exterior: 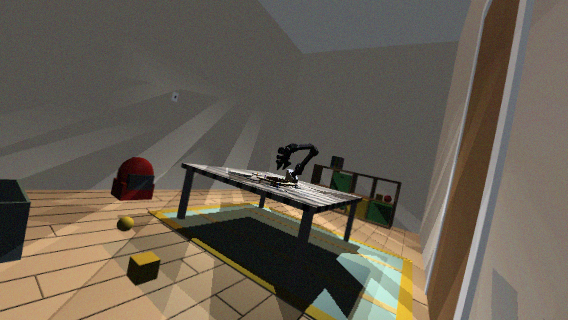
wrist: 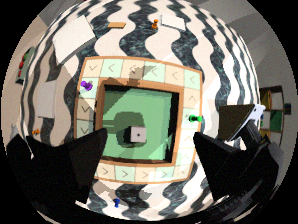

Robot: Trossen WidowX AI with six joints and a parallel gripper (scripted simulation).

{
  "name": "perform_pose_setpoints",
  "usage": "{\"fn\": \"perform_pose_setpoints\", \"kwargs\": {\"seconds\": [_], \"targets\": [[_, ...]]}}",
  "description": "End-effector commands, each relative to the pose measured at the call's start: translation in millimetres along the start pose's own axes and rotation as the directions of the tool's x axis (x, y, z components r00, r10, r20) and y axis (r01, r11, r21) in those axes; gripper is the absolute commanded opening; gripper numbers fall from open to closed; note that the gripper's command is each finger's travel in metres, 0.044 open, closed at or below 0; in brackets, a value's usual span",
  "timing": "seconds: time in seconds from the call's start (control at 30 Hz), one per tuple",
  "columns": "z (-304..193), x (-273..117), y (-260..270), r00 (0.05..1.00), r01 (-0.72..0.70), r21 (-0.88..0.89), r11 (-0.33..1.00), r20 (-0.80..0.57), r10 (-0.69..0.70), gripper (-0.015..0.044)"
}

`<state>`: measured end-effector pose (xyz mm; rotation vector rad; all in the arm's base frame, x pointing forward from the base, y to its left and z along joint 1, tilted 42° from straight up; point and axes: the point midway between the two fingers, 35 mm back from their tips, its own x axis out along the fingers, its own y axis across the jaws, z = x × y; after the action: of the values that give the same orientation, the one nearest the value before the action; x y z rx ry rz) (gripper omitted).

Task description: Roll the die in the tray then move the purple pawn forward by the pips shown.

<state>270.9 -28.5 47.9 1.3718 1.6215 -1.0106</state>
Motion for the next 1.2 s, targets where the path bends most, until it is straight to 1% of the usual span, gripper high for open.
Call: {"fn": "perform_pose_setpoints", "kwargs": {"seconds": [0.0, 0.1, 0.13, 0.17, 0.23, 0.33, 0.47, 0.57, 0.63, 0.93, 1.07, 1.17], "targets": [[4, 8, 6, 0.947, -0.083, 0.024, 0.996, -0.309, 0.086, 0.0440], [4, 8, 6, 0.941, -0.090, 0.027, 0.996, -0.324, 0.094, 0.0440], [7, 12, 1, 0.965, -0.045, 0.032, 0.998, -0.256, 0.052, 0.0440], [7, 12, 1, 0.965, -0.045, 0.032, 0.998, -0.256, 0.052, 0.0440], [11, 12, 8, 0.964, -0.060, -0.013, 0.998, -0.259, 0.055, 0.0387], [25, 15, 38, 0.959, -0.126, -0.207, 0.970, -0.274, 0.067, 0.0309], [47, 27, 79, 0.951, -0.220, -0.465, 0.858, -0.296, 0.083, 0.0204], [62, 40, 106, 0.945, -0.282, -0.632, 0.722, -0.313, 0.095, 0.0200], [68, 47, 116, 0.942, -0.304, -0.692, 0.654, -0.320, 0.100, 0.0200], [67, 47, 116, 0.942, -0.307, -0.699, 0.646, -0.321, 0.101, 0.0200], [62, 60, 117, 0.942, -0.308, -0.699, 0.645, -0.321, 0.101, 0.0200], [62, 62, 117, 0.942, -0.308, -0.699, 0.645, -0.321, 0.101, 0.0200]]}}
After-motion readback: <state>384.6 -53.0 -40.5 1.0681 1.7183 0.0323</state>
